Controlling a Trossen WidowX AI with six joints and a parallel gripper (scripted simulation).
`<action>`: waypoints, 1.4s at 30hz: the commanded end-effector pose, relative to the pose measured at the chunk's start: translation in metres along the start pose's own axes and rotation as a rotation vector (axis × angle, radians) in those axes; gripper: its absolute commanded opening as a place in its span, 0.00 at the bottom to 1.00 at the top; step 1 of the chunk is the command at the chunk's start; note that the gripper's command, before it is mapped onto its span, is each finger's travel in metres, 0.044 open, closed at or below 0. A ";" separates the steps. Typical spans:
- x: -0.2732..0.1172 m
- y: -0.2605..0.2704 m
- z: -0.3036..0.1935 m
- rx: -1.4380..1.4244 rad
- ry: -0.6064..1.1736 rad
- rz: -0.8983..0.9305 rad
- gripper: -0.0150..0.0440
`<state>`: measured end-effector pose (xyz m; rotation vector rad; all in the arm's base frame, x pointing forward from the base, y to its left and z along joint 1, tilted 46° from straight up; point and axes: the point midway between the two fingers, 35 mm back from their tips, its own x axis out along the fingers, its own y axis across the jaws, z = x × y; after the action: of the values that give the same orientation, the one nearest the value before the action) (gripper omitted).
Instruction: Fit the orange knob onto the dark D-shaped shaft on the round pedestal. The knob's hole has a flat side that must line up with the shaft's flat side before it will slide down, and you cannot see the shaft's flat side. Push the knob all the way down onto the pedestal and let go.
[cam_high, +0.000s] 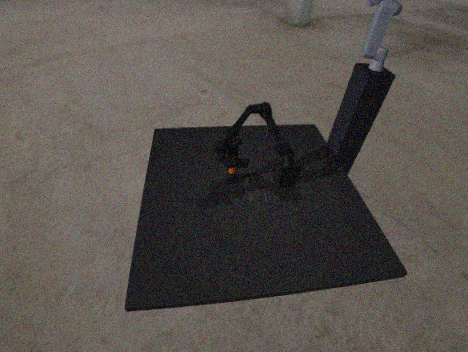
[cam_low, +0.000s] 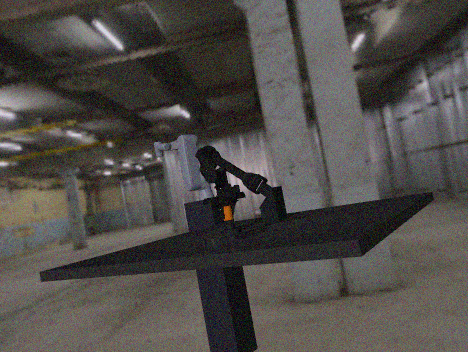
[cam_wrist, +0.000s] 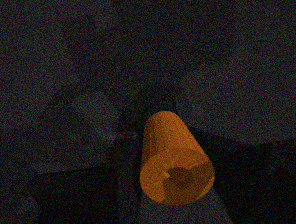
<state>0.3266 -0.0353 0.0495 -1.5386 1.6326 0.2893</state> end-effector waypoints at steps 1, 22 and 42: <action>0.000 -0.001 0.000 -0.005 0.001 -0.004 0.25; -0.003 0.000 0.002 -0.214 0.002 -0.004 0.25; 0.000 0.000 0.000 -0.214 0.002 -0.004 0.25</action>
<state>0.3264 -0.0349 0.0491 -1.6939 1.6433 0.4720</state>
